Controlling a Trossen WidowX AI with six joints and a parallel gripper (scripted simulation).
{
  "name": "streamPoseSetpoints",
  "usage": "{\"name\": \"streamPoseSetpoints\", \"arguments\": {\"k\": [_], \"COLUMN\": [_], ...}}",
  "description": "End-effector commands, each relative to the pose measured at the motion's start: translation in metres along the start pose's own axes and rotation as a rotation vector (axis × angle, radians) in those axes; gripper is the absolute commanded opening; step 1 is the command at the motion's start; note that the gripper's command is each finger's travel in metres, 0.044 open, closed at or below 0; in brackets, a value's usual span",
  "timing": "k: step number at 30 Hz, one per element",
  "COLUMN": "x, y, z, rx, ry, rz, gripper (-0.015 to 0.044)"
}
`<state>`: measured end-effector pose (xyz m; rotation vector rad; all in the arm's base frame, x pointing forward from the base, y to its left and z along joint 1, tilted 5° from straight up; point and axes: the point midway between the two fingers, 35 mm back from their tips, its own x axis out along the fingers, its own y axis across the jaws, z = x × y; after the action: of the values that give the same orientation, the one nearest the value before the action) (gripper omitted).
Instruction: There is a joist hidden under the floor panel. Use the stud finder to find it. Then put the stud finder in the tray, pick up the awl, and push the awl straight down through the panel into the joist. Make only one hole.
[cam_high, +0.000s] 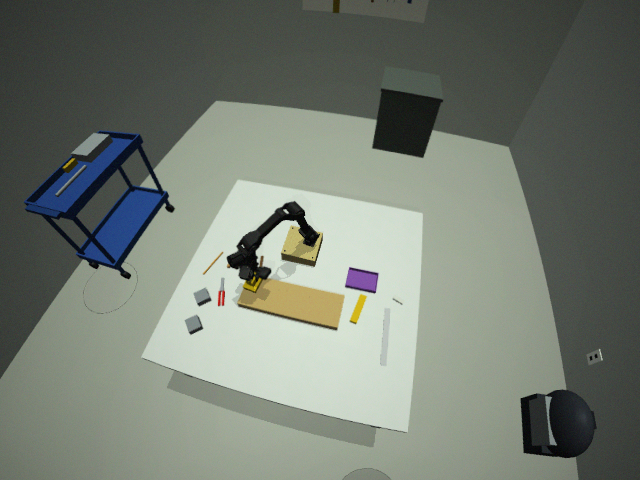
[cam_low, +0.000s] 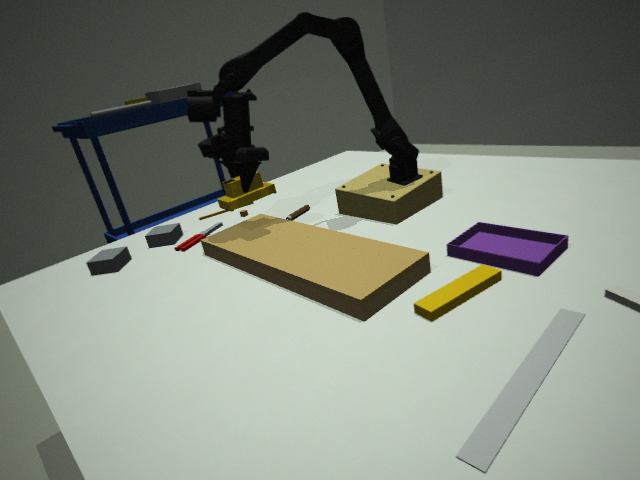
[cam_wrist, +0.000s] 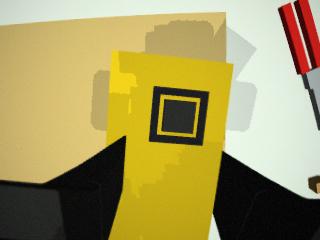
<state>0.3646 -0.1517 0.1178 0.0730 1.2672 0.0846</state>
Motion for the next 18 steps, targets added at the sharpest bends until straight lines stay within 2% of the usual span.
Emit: {"name": "streamPoseSetpoints", "arguments": {"k": [1,18], "x": [-0.006,0.015], "y": [-0.004,-0.007], "z": [0.012,0.010], "rx": [-0.132,-0.156], "ry": [-0.044,-0.048], "rz": [-0.008,-0.009], "gripper": [0.0000,0.0000]}}
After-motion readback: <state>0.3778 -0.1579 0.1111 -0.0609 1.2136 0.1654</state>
